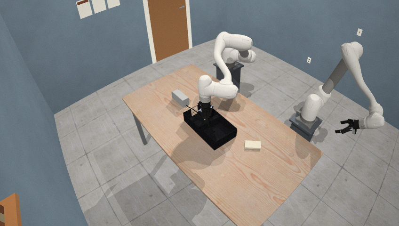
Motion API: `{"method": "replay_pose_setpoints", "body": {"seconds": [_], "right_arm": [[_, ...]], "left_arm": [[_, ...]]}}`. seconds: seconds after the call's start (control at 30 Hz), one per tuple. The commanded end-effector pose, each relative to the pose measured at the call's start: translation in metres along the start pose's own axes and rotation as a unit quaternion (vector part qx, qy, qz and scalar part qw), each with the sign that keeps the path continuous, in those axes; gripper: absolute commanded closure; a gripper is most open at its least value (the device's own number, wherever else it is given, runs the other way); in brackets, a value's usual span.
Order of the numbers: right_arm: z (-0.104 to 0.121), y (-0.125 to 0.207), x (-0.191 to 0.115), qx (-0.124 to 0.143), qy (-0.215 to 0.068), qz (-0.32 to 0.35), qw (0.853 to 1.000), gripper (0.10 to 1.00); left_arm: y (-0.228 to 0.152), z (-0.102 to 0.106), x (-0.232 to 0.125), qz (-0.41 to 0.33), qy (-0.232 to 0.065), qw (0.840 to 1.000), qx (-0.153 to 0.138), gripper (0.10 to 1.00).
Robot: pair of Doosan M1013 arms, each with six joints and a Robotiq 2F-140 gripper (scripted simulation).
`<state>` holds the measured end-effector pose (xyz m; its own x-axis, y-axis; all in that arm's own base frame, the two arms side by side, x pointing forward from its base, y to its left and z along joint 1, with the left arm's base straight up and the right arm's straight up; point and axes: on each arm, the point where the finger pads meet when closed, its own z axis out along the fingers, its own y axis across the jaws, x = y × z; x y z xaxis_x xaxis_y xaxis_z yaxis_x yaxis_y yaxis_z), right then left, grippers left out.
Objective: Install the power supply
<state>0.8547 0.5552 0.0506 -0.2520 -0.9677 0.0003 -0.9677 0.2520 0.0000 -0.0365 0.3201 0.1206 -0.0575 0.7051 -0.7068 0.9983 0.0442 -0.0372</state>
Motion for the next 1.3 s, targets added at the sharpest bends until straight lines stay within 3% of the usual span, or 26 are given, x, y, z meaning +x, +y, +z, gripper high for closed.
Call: {"method": "replay_pose_setpoints", "body": {"seconds": [0.0, 1.27], "right_arm": [[-0.0016, -0.0002, -0.0004, 0.0, -0.001, 0.0, 1.0, 0.958], [-0.0016, -0.0002, -0.0004, 0.0, -0.001, 0.0, 1.0, 0.937]], "left_arm": [[-0.0001, -0.0004, 0.0, 0.0, 0.0, 1.0, 0.0, 0.098], [-0.0001, -0.0004, 0.0, 0.0, 0.0, 1.0, 0.0, 0.098]]}}
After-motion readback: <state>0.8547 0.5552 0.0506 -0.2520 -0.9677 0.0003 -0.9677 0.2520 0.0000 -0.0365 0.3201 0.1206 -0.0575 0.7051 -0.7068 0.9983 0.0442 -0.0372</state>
